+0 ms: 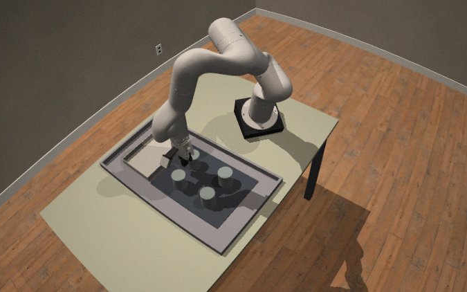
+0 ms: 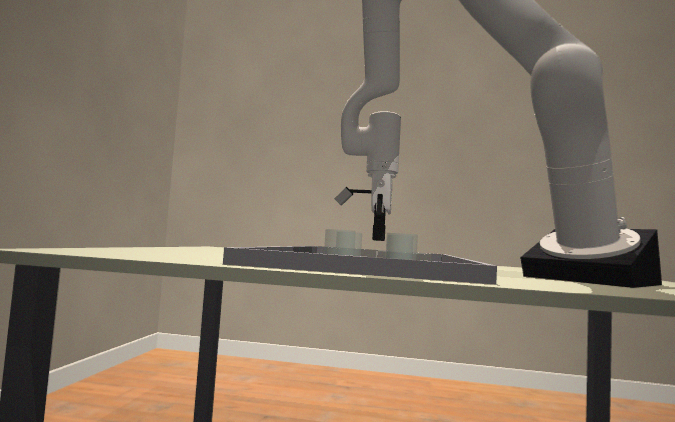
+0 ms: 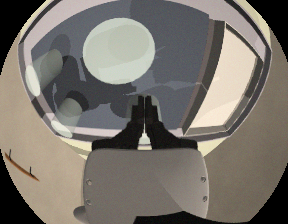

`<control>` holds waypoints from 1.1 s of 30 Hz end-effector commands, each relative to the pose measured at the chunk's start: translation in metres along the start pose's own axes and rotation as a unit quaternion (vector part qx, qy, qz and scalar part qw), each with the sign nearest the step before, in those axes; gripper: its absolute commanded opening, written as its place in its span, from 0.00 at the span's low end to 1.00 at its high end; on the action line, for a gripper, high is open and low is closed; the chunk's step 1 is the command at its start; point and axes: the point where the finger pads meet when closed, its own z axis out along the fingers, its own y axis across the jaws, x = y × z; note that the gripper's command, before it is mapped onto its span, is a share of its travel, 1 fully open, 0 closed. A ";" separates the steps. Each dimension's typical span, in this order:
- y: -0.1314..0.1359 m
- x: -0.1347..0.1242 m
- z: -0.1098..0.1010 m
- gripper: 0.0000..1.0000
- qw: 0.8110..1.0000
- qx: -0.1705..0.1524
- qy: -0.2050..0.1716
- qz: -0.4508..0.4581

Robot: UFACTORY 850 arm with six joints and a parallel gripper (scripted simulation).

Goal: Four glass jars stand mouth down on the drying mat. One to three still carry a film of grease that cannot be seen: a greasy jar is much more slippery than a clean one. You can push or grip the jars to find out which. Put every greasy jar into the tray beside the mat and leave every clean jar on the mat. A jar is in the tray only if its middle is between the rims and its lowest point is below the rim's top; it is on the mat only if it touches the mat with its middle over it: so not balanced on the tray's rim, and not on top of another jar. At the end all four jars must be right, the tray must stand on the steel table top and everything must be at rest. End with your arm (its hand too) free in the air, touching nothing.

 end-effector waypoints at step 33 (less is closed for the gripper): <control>0.000 -0.003 0.000 0.00 1.000 0.000 0.001 0.000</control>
